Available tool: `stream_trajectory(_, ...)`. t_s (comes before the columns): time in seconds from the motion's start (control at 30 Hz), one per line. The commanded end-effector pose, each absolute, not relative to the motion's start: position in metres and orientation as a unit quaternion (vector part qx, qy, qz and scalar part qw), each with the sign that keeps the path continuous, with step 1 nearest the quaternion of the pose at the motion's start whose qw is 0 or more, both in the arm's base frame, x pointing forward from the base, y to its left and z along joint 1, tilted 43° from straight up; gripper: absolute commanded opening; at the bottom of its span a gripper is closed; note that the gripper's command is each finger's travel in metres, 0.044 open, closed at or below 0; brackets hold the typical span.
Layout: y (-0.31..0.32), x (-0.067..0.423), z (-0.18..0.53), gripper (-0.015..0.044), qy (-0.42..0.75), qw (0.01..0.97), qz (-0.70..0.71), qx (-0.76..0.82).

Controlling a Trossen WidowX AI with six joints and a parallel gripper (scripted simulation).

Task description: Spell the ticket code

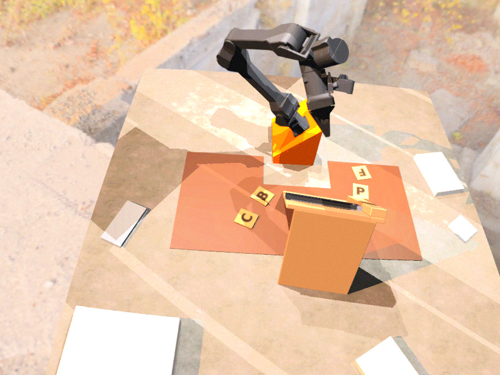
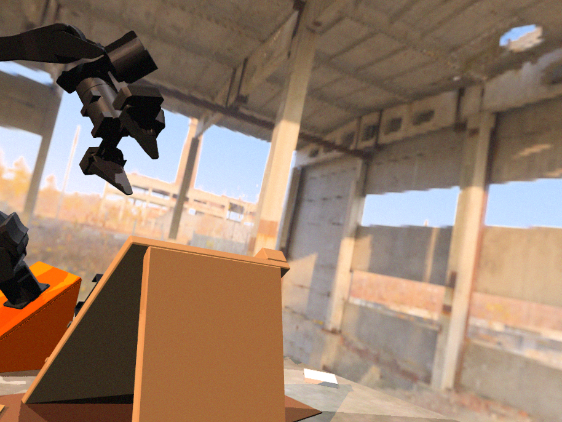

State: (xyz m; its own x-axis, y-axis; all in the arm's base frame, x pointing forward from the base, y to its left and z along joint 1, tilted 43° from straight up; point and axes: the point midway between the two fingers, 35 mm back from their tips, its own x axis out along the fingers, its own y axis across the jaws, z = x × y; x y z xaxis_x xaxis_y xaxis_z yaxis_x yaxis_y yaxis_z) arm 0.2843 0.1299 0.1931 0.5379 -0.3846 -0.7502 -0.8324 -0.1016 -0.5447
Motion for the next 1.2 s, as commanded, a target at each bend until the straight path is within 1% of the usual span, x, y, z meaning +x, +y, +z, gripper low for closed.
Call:
stream_trajectory(0.0, 0.129, 0.281, 0.191, 0.044, 0.422, 0.496, 0.226, -0.725)
stream_trajectory(0.37, 0.129, 0.281, 0.191, 0.044, 0.422, 0.496, 0.226, -0.725)
stream_trajectory(0.47, 0.12, 0.284, 0.189, 0.0361, 0.44, 0.536, 0.196, -0.693)
stream_trajectory(0.5, 0.113, 0.286, 0.187, 0.034, 0.454, 0.567, 0.172, -0.666)
stream_trajectory(0.67, 0.068, 0.295, 0.176, 0.034, 0.505, 0.724, 0.002, -0.47)
stream_trajectory(0.8, 0.033, 0.297, 0.167, 0.034, 0.503, 0.802, -0.142, -0.289)
stream_trajectory(0.9, 0.006, 0.295, 0.161, 0.034, 0.477, 0.83, -0.248, -0.148)
stream_trajectory(1.17, -0.029, 0.289, 0.151, 0.034, 0.405, 0.828, -0.385, 0.05)
